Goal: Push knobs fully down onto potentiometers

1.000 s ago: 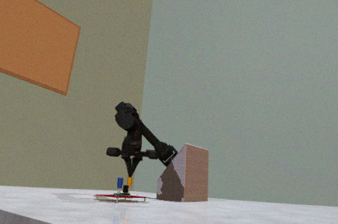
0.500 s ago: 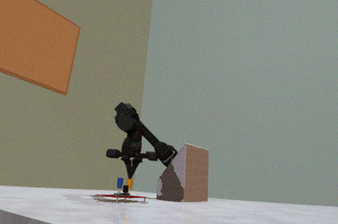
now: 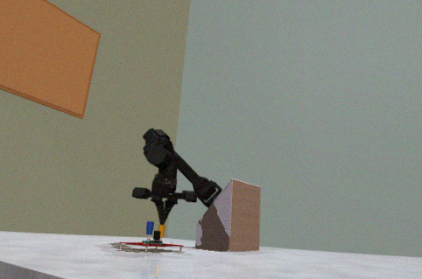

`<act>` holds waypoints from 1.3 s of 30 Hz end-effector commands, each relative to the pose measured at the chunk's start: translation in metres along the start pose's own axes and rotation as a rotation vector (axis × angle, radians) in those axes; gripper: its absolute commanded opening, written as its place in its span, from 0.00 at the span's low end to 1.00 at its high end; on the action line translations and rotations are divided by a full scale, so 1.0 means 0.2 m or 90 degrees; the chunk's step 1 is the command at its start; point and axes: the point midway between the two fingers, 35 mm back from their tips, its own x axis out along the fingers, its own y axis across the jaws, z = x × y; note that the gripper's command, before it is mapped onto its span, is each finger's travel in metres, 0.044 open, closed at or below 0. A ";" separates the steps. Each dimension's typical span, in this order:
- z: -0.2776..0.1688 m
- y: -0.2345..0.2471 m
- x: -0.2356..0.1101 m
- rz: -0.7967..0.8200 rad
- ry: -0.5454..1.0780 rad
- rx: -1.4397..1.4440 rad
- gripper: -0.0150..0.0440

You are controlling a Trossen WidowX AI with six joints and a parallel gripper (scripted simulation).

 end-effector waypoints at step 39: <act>0.00 -0.01 0.08 0.001 0.010 0.010 0.25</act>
